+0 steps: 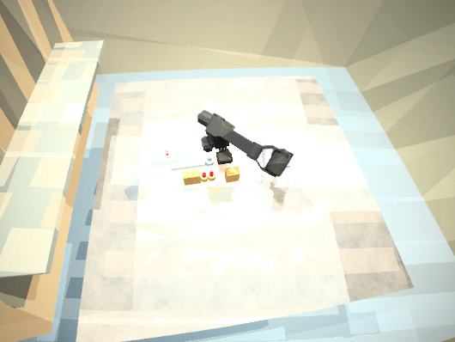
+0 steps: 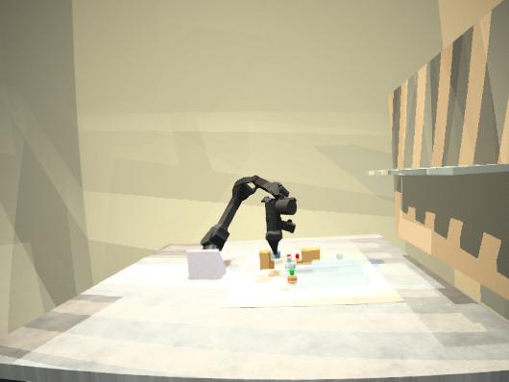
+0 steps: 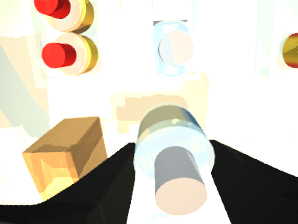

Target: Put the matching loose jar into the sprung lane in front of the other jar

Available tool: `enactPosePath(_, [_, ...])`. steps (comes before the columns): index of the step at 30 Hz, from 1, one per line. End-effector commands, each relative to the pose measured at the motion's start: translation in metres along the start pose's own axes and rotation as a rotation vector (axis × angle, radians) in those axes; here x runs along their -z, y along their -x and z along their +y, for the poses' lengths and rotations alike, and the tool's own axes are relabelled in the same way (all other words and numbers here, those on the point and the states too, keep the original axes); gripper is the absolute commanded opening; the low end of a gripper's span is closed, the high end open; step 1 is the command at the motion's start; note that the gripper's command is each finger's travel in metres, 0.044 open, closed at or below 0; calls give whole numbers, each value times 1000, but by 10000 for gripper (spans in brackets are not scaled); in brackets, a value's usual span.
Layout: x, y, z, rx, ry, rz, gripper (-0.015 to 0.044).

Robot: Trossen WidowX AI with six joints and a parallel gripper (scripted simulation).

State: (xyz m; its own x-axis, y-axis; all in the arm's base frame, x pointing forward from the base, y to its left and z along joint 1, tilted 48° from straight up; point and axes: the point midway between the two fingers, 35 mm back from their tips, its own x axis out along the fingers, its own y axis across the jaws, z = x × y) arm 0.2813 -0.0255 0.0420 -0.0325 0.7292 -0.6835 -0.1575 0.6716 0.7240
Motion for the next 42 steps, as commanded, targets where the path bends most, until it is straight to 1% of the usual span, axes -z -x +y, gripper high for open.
enactPosePath(1, [-8,-5,-5,-4,4,-4,0])
enactPosePath(5, [-8,-8,-5,-4,4,-4,0])
enactPosePath(13, [-8,-29,-5,-5,4,-4,0])
enactPosePath(42, [-18,-29,-5,-4,4,-4,0])
